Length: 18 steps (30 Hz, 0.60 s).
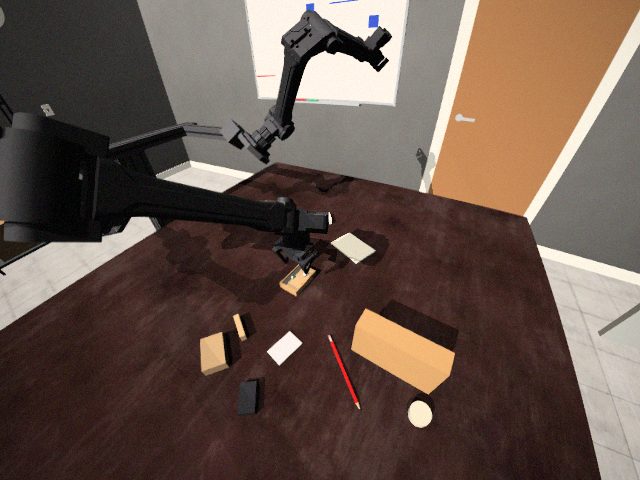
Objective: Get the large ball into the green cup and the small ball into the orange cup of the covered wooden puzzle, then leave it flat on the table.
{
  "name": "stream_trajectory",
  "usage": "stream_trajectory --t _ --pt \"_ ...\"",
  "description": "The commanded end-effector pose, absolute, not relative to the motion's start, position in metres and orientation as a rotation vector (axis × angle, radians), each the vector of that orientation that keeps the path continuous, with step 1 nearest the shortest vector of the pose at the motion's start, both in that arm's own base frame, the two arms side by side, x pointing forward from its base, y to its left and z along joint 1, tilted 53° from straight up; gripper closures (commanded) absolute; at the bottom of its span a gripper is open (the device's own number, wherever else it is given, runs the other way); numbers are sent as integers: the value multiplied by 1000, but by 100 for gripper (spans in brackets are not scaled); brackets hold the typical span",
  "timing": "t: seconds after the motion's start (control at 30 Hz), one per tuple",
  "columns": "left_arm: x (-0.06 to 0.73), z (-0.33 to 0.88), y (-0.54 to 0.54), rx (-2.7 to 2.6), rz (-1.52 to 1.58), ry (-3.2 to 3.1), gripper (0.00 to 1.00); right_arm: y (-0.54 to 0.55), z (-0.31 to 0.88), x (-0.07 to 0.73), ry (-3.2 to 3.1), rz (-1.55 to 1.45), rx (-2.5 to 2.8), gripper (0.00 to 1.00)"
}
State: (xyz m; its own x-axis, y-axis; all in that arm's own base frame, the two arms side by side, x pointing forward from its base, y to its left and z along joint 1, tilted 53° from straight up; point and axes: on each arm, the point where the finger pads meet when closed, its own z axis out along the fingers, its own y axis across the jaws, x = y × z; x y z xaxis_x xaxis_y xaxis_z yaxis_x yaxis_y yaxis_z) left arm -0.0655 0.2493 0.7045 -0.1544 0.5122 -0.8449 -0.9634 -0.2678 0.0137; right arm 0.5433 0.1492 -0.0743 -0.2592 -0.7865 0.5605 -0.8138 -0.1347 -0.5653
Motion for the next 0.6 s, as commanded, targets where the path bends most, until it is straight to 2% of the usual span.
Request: stream_trajectory --t 0.0,0.57 --pt "-63 736 222 -868 1692 655 0 145 -78 553 -2055 1388 1888 15" --pt "-63 736 222 -868 1692 655 0 126 -95 569 -2058 1388 1884 15"
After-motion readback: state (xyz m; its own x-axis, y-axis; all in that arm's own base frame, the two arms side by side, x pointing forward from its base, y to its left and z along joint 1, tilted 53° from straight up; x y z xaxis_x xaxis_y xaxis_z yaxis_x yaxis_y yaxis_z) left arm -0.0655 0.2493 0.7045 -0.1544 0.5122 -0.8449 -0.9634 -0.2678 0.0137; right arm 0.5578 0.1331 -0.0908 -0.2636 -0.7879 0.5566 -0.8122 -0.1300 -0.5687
